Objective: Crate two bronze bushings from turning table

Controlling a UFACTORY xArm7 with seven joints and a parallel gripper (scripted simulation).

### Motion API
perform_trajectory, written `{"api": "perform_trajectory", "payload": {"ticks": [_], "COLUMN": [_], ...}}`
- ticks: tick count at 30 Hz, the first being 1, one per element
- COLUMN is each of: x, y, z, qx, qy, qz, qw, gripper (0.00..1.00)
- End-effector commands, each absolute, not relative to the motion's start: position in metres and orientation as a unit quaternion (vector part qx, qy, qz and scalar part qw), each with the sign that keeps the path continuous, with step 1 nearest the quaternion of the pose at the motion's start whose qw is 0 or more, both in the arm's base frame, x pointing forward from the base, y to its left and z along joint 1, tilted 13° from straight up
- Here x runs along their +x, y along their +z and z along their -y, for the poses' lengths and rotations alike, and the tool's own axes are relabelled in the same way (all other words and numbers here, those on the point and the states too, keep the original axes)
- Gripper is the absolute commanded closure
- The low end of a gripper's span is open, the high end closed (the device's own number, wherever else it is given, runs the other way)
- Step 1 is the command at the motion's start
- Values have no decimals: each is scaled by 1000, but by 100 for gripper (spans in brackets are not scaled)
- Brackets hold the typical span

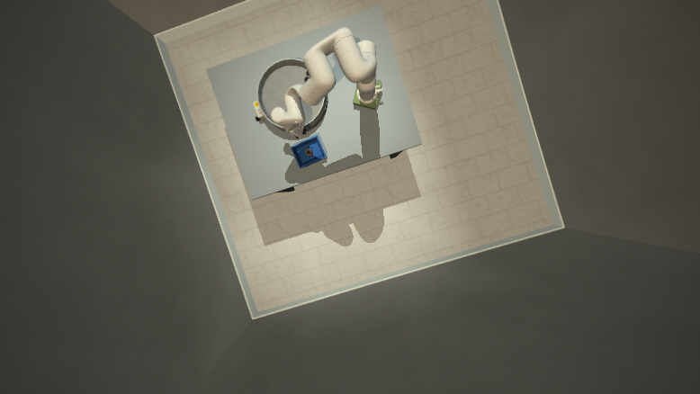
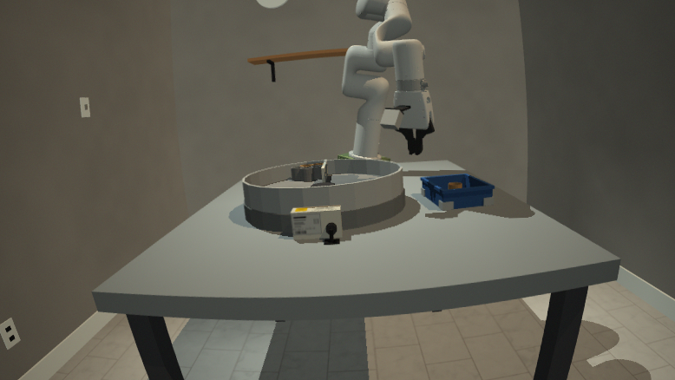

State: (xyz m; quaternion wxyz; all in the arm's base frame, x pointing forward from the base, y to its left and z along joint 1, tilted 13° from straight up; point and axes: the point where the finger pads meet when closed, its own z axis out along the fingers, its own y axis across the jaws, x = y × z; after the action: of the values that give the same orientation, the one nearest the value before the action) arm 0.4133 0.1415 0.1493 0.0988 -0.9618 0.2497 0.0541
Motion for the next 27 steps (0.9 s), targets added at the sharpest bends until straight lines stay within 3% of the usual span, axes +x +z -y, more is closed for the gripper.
{"api": "perform_trajectory", "payload": {"ticks": [1,27], "x": [404,355], "y": [143,101], "z": [-101,95], "qx": [-969,-973], "qy": [80,211], "qz": [-212,-31], "qw": [100,84], "gripper": [90,90]}}
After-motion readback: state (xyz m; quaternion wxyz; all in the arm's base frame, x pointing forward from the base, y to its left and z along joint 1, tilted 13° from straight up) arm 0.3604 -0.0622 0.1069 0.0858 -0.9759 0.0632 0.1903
